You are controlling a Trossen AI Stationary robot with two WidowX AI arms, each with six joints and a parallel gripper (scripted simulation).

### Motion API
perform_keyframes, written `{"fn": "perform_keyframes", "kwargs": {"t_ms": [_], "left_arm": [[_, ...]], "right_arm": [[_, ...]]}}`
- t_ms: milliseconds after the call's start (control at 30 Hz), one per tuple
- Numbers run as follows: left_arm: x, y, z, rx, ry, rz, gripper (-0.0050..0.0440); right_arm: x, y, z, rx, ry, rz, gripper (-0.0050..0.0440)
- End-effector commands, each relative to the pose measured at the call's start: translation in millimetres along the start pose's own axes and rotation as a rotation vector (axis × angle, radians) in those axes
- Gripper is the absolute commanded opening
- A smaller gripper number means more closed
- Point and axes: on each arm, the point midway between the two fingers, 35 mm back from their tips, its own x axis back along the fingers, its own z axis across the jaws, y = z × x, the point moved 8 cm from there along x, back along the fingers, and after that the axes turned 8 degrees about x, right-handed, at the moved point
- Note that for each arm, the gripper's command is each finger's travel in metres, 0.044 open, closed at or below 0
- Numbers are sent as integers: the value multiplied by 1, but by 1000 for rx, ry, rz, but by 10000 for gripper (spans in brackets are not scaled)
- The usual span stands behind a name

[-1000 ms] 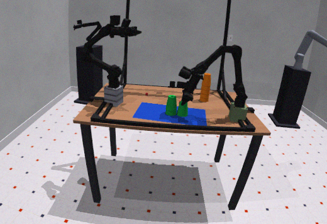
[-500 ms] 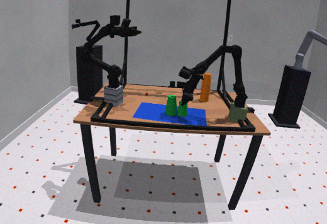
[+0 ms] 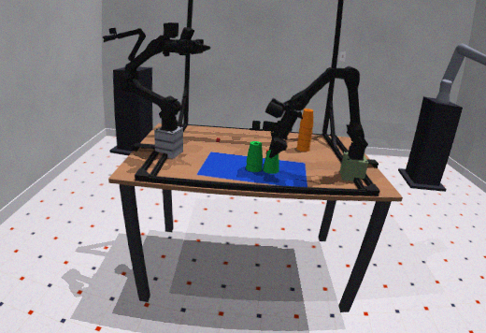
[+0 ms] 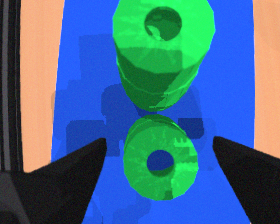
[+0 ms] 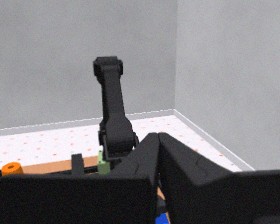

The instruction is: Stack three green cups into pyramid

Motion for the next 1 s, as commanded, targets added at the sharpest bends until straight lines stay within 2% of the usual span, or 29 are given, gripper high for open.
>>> {"fn": "perform_keyframes", "kwargs": {"t_ms": [0, 167, 967], "left_arm": [[0, 0, 0, 0, 0, 2, 407], [0, 0, 0, 0, 0, 2, 440], [0, 0, 0, 0, 0, 2, 440]], "right_arm": [[0, 0, 0, 4, 2, 1, 0], [0, 0, 0, 4, 2, 1, 0], [0, 0, 0, 4, 2, 1, 0]]}}
